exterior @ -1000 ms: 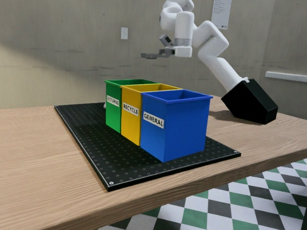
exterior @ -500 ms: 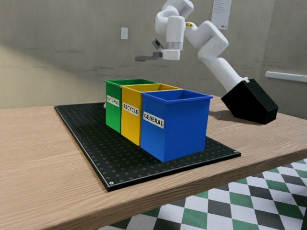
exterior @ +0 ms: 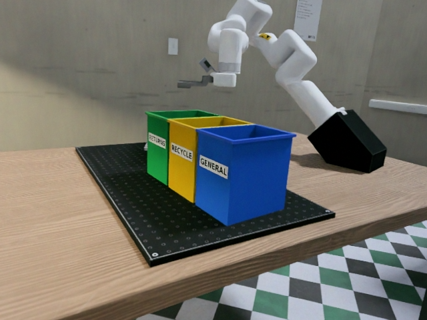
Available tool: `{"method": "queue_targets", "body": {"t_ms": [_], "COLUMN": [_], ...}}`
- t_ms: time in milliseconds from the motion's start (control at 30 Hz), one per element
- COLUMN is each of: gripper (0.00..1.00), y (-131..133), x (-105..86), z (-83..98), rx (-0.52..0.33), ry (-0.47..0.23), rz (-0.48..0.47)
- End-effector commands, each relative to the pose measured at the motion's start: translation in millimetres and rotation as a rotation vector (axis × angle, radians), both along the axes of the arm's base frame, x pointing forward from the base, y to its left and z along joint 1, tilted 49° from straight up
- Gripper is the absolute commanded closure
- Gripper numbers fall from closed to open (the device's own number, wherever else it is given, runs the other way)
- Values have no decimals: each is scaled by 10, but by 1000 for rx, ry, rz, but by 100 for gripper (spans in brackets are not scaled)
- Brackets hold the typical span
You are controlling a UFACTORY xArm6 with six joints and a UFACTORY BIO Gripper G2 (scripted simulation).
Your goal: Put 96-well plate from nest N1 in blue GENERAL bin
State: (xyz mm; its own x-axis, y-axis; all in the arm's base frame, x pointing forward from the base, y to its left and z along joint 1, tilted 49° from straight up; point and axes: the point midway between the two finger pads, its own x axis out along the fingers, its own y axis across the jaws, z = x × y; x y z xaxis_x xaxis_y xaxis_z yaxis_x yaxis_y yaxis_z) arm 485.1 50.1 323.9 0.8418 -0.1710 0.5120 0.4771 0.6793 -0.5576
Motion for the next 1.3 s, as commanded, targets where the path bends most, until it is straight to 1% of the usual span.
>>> {"method": "queue_targets", "body": {"t_ms": [0, 367, 433, 733, 1267], "gripper": [63, 63, 63, 63, 63], "y": [-148, -592, -592, -943, -944], "x": [22, 67, 67, 102, 102], "z": [124, 448, 448, 705, 705], "rx": [2, 2, 2, 2, 2], "ry": [-1, -1, -1, -1, -1], "rz": [3, 3, 3, 3, 3]}}
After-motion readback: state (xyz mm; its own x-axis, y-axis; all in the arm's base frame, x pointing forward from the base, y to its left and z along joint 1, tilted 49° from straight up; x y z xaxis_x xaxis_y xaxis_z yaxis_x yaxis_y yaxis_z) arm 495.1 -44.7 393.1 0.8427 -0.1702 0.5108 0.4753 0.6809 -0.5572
